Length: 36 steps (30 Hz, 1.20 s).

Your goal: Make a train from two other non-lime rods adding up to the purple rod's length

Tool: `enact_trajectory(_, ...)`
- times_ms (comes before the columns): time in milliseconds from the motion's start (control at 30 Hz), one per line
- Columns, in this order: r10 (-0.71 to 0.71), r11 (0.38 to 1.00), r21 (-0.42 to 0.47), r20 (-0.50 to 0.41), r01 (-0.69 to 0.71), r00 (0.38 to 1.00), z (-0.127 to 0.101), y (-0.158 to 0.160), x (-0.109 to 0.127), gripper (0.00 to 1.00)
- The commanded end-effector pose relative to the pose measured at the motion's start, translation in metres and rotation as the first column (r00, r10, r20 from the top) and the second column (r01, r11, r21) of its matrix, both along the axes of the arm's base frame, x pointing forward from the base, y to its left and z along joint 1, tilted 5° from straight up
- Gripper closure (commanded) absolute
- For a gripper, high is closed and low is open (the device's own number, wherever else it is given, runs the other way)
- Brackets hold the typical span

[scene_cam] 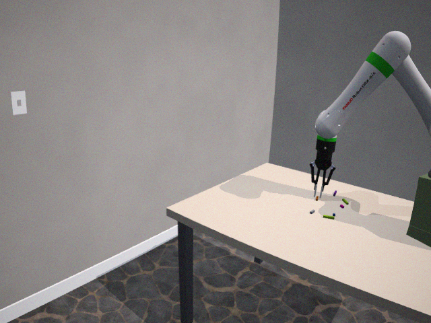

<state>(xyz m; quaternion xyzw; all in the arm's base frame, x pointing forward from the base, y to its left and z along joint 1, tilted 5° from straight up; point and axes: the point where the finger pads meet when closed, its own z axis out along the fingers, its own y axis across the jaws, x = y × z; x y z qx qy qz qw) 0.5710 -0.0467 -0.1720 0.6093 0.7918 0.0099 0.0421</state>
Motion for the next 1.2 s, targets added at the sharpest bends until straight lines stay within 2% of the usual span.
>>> enact_trajectory(0,0.0,1.0,0.0,0.0,0.0,1.0,-0.002,0.0,0.0,0.85)
enact_trajectory(433,0.0,1.0,0.0,0.0,0.0,1.0,-0.013,-0.001,0.001,0.85)
enact_trajectory(1167,0.0,1.0,0.0,0.0,0.0,1.0,-0.014,-0.001,0.001,0.85)
